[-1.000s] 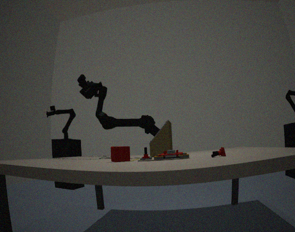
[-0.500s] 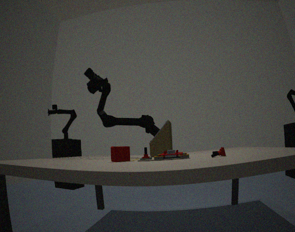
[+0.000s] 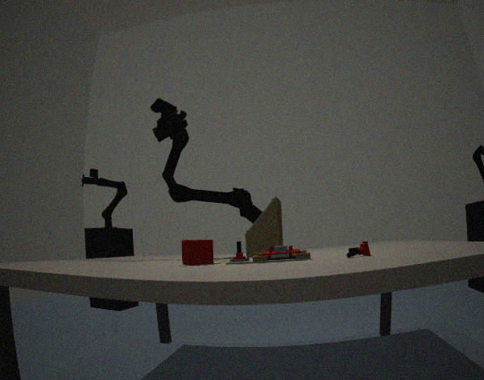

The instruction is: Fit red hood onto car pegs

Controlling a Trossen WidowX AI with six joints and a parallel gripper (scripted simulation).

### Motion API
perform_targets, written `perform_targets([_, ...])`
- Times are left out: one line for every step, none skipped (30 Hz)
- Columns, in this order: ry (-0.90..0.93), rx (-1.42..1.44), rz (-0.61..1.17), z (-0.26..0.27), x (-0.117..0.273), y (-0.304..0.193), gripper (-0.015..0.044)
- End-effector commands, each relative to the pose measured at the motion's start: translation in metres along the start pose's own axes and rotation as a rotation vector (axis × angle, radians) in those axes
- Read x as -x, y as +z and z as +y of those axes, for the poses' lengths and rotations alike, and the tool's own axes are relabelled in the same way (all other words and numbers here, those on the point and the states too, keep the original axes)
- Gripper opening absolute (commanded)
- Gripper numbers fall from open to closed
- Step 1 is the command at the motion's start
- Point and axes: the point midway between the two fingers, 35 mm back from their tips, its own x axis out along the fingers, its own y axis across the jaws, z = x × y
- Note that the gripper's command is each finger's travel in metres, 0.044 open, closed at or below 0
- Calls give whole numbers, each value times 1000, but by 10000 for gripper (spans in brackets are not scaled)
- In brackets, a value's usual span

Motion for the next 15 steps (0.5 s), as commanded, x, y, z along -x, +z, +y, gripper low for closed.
perform_targets([-6,63,81,-1,-2,-26,0])
perform_targets([-7,80,105,-1,-2,-34,0])
perform_targets([-7,97,129,-1,-2,-41,0])
perform_targets([-6,115,154,-1,-2,-49,0])
perform_targets([-6,132,178,-2,-1,-57,0])
perform_targets([-6,149,202,-2,0,-65,0])
perform_targets([-6,166,227,-3,1,-73,0])
perform_targets([-6,183,251,-4,2,-81,0])
perform_targets([-6,201,276,-5,3,-88,0])
perform_targets([-6,218,301,-6,4,-96,0])
perform_targets([-5,235,325,-7,6,-104,0])
perform_targets([-5,252,350,-9,8,-112,0])
perform_targets([-6,268,373,-11,9,-119,0])
perform_targets([-7,283,395,-13,11,-125,0])
perform_targets([-8,298,417,-15,13,-132,0])
